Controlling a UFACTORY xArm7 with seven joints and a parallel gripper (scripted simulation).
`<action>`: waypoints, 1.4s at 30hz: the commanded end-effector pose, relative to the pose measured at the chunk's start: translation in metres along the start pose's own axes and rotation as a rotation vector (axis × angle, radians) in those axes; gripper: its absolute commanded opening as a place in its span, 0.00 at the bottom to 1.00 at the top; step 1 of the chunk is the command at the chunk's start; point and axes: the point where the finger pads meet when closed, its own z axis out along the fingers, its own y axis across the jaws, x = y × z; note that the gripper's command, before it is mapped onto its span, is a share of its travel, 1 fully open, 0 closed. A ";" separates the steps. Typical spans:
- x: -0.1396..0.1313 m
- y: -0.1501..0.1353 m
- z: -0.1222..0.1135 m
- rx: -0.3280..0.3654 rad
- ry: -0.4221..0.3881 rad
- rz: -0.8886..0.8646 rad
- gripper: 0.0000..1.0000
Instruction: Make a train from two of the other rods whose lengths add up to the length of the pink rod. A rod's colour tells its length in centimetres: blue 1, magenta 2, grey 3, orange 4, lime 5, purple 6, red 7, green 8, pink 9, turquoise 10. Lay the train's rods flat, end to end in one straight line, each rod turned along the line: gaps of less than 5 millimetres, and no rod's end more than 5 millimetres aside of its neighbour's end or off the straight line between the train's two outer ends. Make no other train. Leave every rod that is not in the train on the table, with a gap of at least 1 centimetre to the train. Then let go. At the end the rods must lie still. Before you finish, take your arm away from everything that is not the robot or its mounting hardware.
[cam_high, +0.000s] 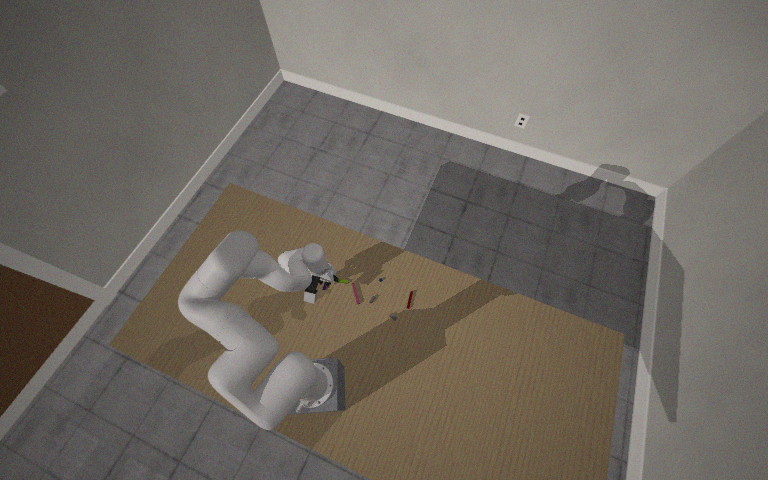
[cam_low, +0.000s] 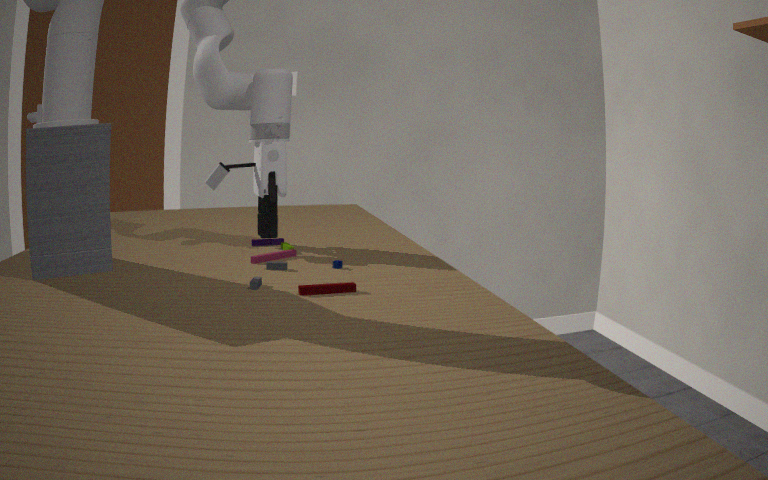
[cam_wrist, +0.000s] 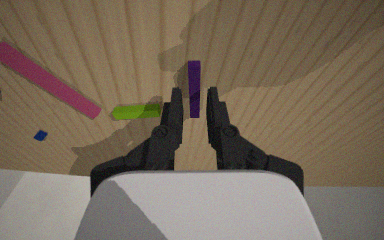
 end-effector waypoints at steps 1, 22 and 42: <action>-0.002 0.000 -0.001 -0.001 -0.003 0.000 0.24; -0.002 0.000 -0.001 -0.001 -0.003 0.000 0.24; -0.002 0.000 0.011 -0.001 -0.003 0.000 0.24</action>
